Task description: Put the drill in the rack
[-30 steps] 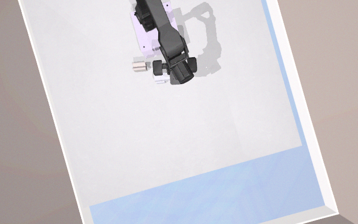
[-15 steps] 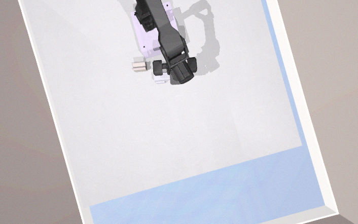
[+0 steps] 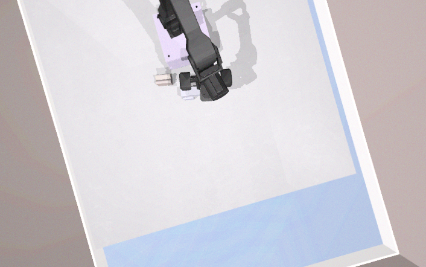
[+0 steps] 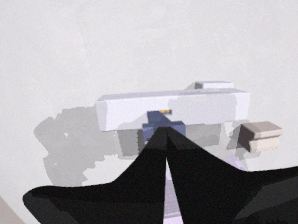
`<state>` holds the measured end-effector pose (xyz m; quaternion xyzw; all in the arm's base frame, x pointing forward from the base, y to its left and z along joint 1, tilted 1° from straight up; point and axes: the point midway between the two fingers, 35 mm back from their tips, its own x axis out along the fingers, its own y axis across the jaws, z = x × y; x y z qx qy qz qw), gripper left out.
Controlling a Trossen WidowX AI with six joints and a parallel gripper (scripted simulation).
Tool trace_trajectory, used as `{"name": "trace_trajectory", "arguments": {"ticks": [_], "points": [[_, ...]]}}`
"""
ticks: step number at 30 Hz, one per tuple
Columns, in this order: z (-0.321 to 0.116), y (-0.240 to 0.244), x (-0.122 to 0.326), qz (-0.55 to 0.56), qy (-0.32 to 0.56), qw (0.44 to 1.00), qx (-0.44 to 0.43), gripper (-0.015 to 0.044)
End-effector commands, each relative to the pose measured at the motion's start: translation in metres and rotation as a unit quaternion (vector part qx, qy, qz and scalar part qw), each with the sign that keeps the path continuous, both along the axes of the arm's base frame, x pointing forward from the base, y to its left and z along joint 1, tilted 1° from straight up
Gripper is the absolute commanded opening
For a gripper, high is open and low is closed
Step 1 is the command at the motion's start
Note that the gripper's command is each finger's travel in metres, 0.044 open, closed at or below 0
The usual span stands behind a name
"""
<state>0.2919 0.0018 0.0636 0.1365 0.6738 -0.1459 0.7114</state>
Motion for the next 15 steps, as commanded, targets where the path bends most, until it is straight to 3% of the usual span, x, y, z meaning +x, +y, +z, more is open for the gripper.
{"name": "trace_trajectory", "arguments": {"ticks": [1,15], "points": [[-0.0244,0.0087,0.0011,0.006,0.021,1.0,0.014,0.0],[-0.0261,0.0089,0.0018,0.006,0.021,1.0,0.014,0.0]]}}
